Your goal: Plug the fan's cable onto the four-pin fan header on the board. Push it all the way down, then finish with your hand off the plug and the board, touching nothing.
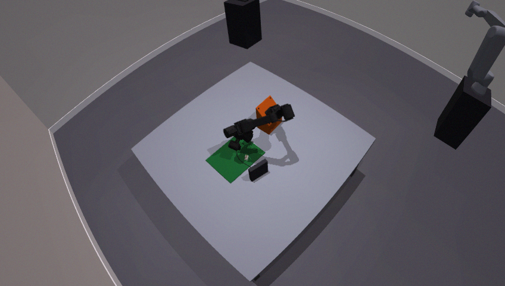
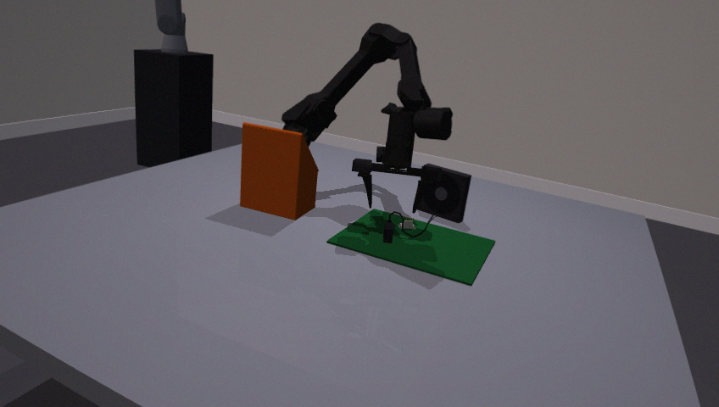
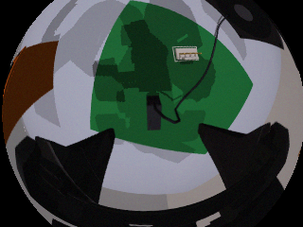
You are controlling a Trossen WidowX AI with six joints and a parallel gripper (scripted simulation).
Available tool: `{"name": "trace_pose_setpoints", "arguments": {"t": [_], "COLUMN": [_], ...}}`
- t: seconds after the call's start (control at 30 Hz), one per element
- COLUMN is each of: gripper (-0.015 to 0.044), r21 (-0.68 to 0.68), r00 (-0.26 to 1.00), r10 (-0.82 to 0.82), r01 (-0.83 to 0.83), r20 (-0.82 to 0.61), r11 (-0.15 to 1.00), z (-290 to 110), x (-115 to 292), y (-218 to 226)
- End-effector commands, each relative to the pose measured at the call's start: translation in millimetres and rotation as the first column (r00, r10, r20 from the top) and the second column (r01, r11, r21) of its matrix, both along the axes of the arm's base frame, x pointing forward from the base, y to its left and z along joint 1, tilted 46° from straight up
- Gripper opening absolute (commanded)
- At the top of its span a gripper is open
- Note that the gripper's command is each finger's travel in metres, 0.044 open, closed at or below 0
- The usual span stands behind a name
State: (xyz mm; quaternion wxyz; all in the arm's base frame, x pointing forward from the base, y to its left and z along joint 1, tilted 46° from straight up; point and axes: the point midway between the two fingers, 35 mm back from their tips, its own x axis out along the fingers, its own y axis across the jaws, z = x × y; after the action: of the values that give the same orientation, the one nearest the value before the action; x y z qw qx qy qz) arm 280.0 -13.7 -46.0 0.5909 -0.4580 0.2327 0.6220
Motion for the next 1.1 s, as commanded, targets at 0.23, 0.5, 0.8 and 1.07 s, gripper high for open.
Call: {"name": "trace_pose_setpoints", "arguments": {"t": [0.23,0.5,0.8,1.07], "gripper": [0.044,0.044,0.044,0.044], "r21": [0.009,0.01,0.011,0.011], "r00": [1.0,1.0,1.0,1.0], "r10": [-0.005,-0.005,-0.005,-0.005], "r01": [0.005,0.005,0.005,0.005], "r20": [-0.009,-0.009,-0.009,-0.009], "r11": [1.0,1.0,1.0,1.0], "z": [-13,-22,-31,-32], "x": [-1,0,0,0], "y": [13,23,33,33]}}
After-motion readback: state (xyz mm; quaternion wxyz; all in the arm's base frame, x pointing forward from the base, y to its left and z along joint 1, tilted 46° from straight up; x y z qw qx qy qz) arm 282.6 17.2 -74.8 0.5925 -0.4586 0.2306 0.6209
